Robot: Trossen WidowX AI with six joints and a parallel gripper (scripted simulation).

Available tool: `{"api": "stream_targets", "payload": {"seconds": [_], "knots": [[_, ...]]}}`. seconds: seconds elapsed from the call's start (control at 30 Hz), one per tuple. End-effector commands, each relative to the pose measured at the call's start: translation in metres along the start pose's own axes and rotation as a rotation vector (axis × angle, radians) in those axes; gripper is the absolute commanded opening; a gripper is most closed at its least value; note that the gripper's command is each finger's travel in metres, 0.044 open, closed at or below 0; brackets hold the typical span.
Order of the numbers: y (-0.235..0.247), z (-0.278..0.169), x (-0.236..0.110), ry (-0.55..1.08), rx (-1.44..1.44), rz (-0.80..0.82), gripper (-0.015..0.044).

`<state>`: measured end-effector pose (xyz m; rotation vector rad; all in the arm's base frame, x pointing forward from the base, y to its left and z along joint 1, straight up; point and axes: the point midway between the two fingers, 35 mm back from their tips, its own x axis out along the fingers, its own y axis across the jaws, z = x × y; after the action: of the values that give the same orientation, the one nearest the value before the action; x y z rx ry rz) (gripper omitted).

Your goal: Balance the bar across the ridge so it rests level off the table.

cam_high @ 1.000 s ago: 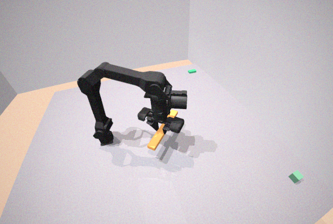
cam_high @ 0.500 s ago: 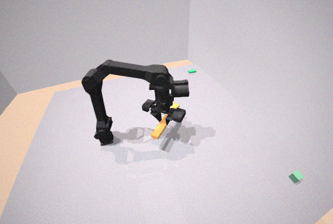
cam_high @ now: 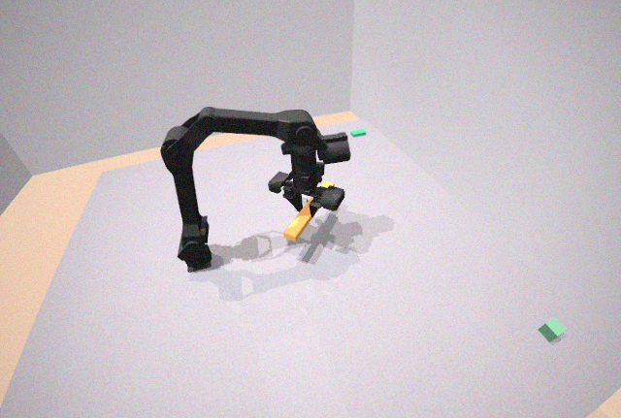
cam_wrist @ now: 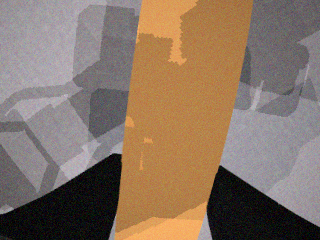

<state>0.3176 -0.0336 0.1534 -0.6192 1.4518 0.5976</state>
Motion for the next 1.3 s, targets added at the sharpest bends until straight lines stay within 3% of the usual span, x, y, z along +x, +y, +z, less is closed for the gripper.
{"api": "stream_targets", "payload": {"seconds": [0.0,0.87,1.27], "knots": [[0.007,0.012,0.0,0.002,0.006,0.0,0.0],[0.075,0.087,-0.001,-0.005,0.022,0.007,0.0],[0.08,0.092,0.011,-0.006,0.023,0.008,0.0]]}}
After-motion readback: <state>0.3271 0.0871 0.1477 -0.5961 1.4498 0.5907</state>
